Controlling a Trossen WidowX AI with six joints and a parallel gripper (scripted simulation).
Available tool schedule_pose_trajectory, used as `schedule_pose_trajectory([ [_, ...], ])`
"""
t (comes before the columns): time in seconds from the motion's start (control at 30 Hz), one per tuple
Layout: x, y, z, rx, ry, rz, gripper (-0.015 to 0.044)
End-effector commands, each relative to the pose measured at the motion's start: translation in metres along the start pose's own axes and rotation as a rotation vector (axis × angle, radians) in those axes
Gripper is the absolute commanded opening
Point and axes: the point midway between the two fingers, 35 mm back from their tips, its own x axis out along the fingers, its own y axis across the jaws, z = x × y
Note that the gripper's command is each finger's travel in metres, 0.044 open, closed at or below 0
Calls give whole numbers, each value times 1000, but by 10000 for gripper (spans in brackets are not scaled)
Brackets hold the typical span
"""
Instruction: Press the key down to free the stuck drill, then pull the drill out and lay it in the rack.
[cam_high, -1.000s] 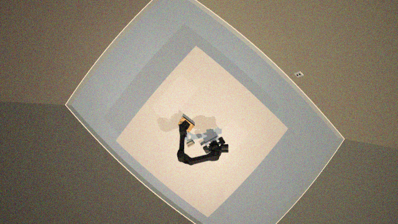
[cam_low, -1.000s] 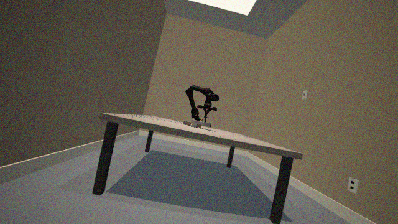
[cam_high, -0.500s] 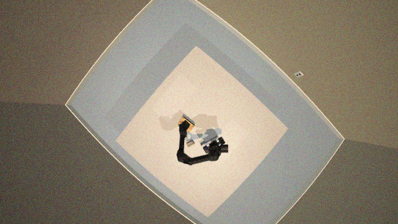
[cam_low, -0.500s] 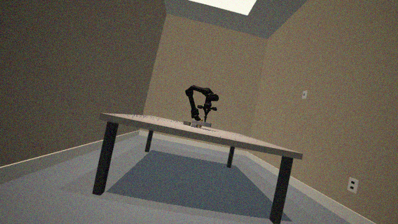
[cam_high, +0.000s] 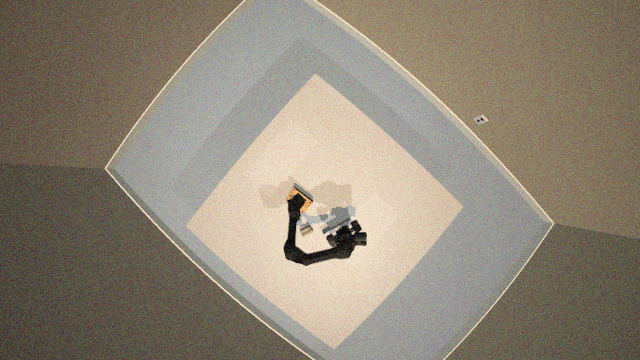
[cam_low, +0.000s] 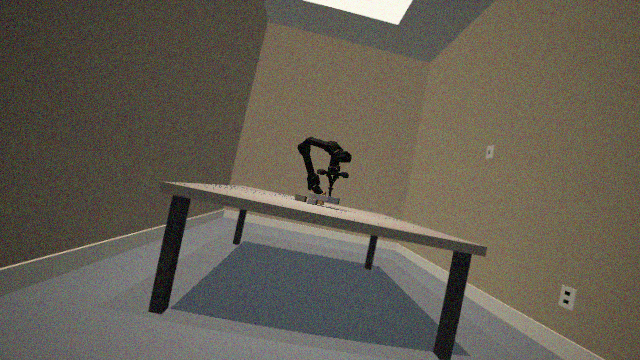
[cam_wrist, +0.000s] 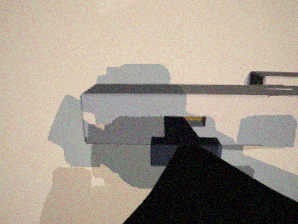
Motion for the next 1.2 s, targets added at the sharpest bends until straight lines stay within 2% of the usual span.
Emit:
schedule_pose_trajectory([
  [0.0,22,-5,7,27,15,-35,0],
  [0.63,30,-4,8,27,15,-35,0],
  [0.73,18,-2,8,27,16,-33,79],
  [0.97,-50,4,3,26,18,-33,263],
  [1.07,-45,3,6,17,6,-22,341],
  [1.17,-38,-11,11,-115,9,-12,420],
])
